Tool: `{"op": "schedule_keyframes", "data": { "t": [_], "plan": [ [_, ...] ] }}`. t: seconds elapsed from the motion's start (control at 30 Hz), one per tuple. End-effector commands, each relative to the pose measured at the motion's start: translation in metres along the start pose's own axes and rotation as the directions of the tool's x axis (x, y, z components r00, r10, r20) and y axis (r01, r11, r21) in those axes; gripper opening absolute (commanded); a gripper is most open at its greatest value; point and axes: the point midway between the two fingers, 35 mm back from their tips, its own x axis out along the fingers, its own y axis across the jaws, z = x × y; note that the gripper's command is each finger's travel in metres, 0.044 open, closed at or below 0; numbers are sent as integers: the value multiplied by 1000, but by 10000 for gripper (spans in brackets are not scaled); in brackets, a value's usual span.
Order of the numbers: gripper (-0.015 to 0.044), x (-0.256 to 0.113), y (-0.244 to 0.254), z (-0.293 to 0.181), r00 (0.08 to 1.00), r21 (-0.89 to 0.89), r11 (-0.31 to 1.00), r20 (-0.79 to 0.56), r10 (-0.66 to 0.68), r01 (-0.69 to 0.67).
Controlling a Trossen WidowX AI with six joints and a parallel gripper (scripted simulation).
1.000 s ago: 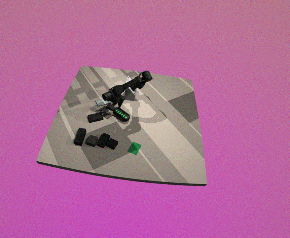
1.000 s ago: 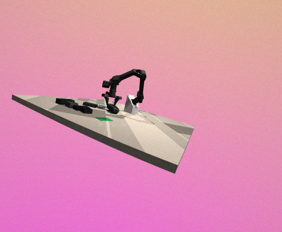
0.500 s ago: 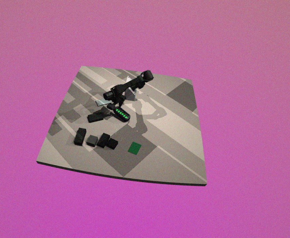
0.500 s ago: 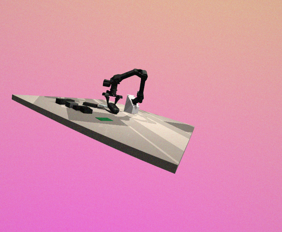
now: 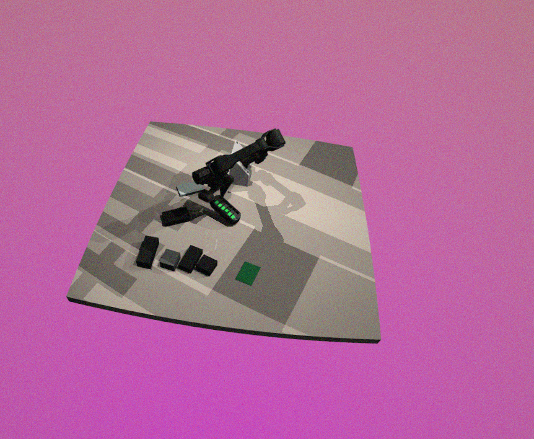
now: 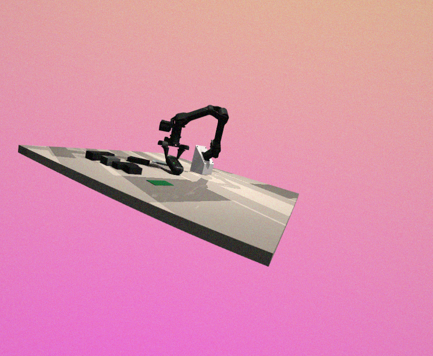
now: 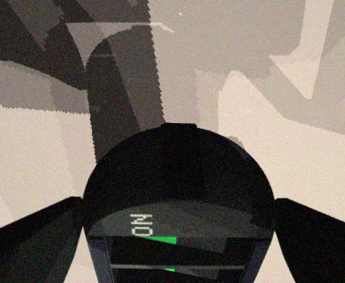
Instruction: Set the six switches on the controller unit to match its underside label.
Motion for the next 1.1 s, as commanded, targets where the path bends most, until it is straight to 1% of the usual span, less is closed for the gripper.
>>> {"op": "schedule_keyframes", "data": {
  "t": [0.0, 1.07],
  "plan": [
    [336, -5, 2, -5, 1000, -1, 1000, 7, 7, -7],
    [336, -22, 2, -27, 997, -1, 1000, 74, 7, -7]
  ]
}}
